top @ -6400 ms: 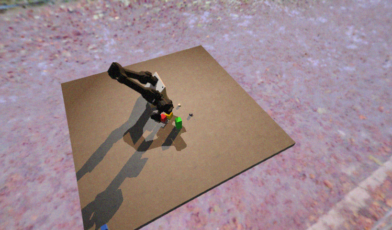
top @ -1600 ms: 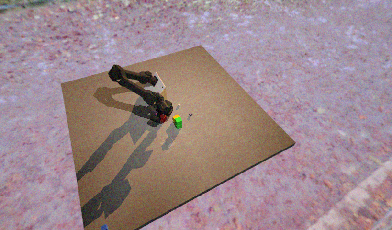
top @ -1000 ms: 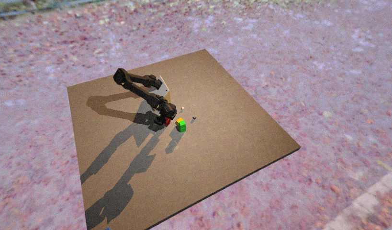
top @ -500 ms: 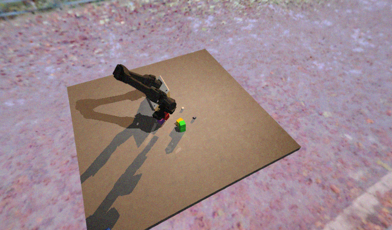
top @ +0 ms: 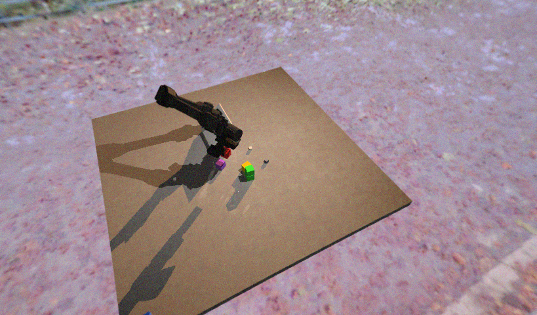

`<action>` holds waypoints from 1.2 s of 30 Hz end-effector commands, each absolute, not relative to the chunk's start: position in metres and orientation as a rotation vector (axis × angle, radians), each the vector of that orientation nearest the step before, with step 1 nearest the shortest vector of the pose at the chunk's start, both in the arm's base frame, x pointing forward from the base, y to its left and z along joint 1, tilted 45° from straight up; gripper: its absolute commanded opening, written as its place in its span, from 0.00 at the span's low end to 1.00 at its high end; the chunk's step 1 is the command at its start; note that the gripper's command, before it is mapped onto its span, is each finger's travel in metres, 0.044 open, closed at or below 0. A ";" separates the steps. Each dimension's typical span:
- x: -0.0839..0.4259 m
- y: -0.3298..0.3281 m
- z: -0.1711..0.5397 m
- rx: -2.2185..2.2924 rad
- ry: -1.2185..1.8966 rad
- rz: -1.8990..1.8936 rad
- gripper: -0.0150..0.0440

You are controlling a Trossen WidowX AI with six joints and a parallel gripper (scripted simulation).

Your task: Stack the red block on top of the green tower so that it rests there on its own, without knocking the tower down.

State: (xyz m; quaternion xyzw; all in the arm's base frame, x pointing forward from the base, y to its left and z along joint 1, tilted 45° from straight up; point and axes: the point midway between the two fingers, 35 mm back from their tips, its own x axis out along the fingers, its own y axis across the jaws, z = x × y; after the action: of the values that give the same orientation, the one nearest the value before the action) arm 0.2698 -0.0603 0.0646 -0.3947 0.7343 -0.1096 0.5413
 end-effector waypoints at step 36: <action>0.382 -0.018 0.016 -0.925 1.730 -0.261 0.25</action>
State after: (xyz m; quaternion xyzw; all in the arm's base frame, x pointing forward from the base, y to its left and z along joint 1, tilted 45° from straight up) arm 0.3743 -0.0236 0.0224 -0.3919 0.7307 -0.1119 0.5476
